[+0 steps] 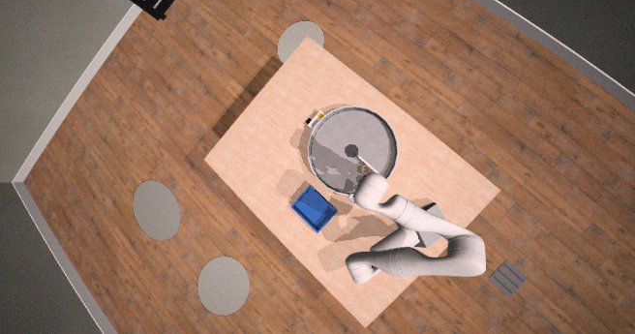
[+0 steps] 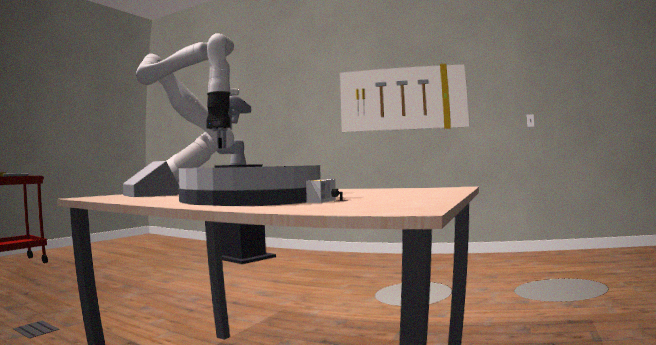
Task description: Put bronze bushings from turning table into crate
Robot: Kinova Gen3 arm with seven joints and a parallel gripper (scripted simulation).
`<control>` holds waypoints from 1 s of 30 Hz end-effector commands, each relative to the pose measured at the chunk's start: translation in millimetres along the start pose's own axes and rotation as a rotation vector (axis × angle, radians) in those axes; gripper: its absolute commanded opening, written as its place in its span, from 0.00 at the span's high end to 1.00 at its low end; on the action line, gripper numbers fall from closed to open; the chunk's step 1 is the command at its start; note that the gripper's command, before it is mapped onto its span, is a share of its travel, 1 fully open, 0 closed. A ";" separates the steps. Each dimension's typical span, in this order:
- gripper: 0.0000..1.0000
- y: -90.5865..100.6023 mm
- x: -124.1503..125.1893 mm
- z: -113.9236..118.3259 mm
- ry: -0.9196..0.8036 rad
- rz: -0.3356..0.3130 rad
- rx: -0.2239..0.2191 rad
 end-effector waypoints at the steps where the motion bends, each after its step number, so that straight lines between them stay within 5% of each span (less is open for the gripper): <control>1: 0.66 -0.9 0.0 0.5 0.002 0.005 -0.002; 7: 0.66 -5.8 5.2 4.3 0.249 0.001 -0.001; 19: 0.66 -5.8 5.2 4.3 0.249 0.001 -0.001; 24: 0.66 -10.2 10.2 8.1 0.496 -0.003 -0.002; 30: 0.66 -10.2 10.2 8.1 0.496 -0.003 -0.002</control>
Point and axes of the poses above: the point where the finger pads meet when closed, its own y axis back along the fingers, its own z axis across the jaws, x = y × z, the point moved 6 cm from there along y, back along the fingers, and after that the axes turned 1 degree about -y, right-handed, at the moved point
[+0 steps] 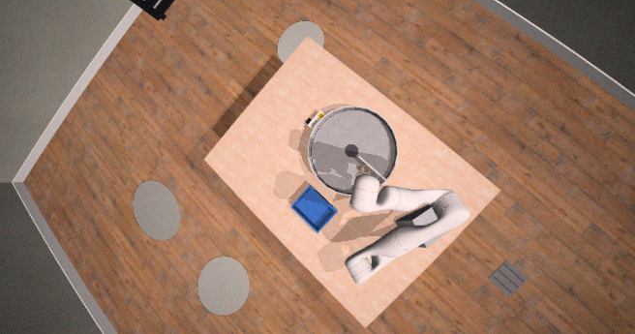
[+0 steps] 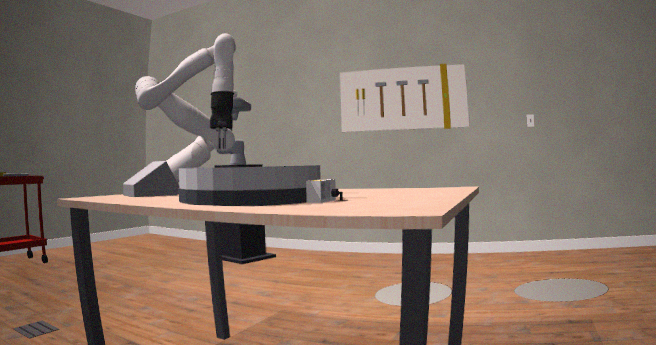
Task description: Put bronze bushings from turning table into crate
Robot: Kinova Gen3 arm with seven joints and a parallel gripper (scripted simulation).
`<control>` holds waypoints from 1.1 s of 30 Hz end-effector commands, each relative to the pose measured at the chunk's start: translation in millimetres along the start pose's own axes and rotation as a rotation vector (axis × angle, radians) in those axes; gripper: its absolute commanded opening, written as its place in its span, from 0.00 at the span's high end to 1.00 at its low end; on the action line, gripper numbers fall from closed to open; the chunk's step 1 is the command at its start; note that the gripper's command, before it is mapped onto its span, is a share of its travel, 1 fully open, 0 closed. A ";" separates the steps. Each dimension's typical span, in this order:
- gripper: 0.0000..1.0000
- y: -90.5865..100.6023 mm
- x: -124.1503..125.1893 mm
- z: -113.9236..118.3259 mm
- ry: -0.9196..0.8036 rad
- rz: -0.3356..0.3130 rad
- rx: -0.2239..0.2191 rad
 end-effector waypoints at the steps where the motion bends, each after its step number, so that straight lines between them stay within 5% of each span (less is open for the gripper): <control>1: 0.66 -9.1 3.1 9.6 0.141 0.026 -0.019; 7: 0.66 -1.1 0.5 1.5 0.050 0.000 0.000; 11: 0.66 -5.6 2.6 6.3 0.249 0.000 0.000; 23: 0.66 -5.6 2.6 6.3 0.249 0.000 0.000; 24: 0.66 -2.6 1.6 8.1 0.062 0.004 -0.020; 33: 0.66 -9.0 4.1 11.6 0.210 0.017 -0.024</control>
Point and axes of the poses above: the point where the finger pads meet when closed, its own y axis back along the fingers, its own z axis across the jaws, x = y × z, the point moved 6 cm from there along y, back along the fingers, and after that the axes turned 1 degree about -y, right-handed, at the moved point
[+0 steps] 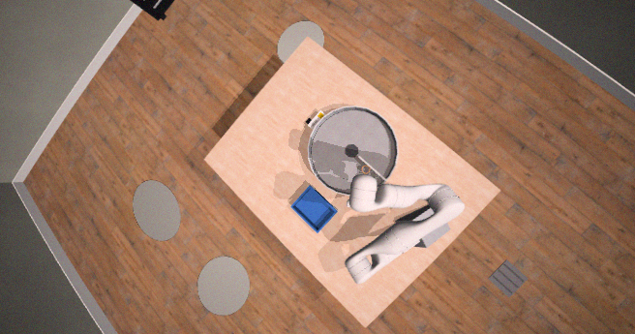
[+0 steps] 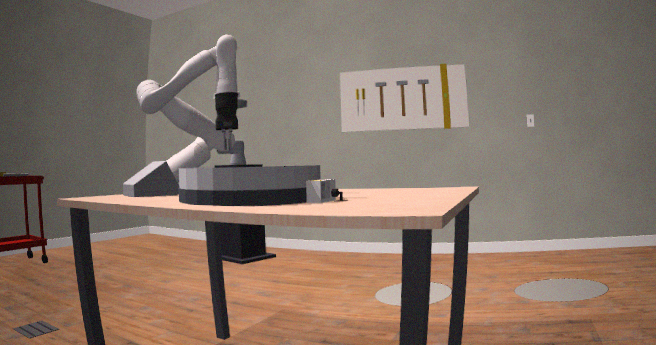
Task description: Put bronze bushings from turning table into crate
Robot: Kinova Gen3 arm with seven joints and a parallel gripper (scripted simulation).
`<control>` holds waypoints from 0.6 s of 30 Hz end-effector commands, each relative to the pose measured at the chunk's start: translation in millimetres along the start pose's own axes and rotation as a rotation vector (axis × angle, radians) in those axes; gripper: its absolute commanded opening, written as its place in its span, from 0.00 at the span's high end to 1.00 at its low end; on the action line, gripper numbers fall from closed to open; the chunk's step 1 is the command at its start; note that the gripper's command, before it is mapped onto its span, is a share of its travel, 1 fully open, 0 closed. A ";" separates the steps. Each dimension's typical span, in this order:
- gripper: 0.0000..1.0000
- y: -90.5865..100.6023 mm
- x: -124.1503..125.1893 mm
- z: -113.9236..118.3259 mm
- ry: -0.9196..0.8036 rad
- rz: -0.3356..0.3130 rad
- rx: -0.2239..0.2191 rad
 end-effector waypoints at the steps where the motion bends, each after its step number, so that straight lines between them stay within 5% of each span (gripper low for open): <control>1: 0.66 -5.2 1.2 -5.6 0.148 0.013 0.025; 7: 0.66 -5.2 1.2 -5.6 0.148 0.013 0.025; 8: 0.66 -1.9 0.4 1.4 0.038 0.005 -0.001; 12: 0.66 -8.4 2.0 5.3 0.186 0.019 -0.005; 18: 0.66 -8.4 2.0 5.3 0.186 0.019 -0.005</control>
Point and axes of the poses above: the point where the finger pads meet when closed, its own y axis back along the fingers, its own z axis across the jaws, x = y × z, the point moved 6 cm from there along y, back along the fingers, and after that the axes turned 1 degree about -y, right-handed, at the moved point
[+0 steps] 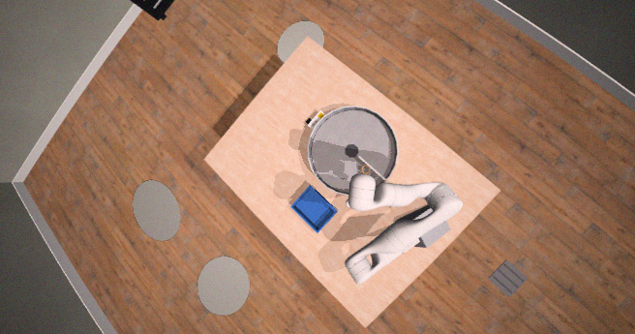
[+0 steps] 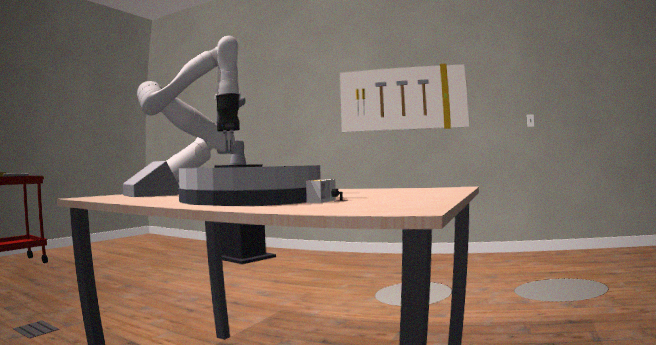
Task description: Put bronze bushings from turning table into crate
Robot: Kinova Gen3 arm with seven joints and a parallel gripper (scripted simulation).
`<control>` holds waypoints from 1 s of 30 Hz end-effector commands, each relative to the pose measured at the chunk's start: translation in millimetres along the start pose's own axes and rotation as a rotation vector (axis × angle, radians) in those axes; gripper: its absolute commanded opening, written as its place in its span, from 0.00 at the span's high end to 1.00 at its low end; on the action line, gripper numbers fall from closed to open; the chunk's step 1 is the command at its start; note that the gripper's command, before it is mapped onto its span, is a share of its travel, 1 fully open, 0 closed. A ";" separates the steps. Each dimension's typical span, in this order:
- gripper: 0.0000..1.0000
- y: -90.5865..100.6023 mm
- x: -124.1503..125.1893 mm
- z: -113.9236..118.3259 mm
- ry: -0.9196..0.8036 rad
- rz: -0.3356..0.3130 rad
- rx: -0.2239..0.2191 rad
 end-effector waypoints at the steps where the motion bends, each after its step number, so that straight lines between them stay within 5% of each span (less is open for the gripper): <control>1: 0.66 -4.6 0.6 0.9 0.167 0.010 0.000; 6: 0.66 -4.6 0.6 0.9 0.167 0.010 0.000; 7: 0.66 -0.7 0.2 -0.4 0.032 0.002 0.002; 11: 0.66 -4.6 1.3 -2.8 0.157 0.012 0.012; 23: 0.66 -4.6 1.3 -2.8 0.157 0.012 0.012; 24: 0.66 -2.3 1.5 7.2 0.058 0.007 -0.020; 30: 0.66 -6.3 2.9 5.3 0.183 0.016 -0.010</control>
Point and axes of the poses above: the point where the finger pads meet when closed, its own y axis back along the fingers, its own z axis across the jaws, x = y × z, the point moved 6 cm from there along y, back along the fingers, and after that the axes turned 1 degree about -y, right-handed, at the moved point
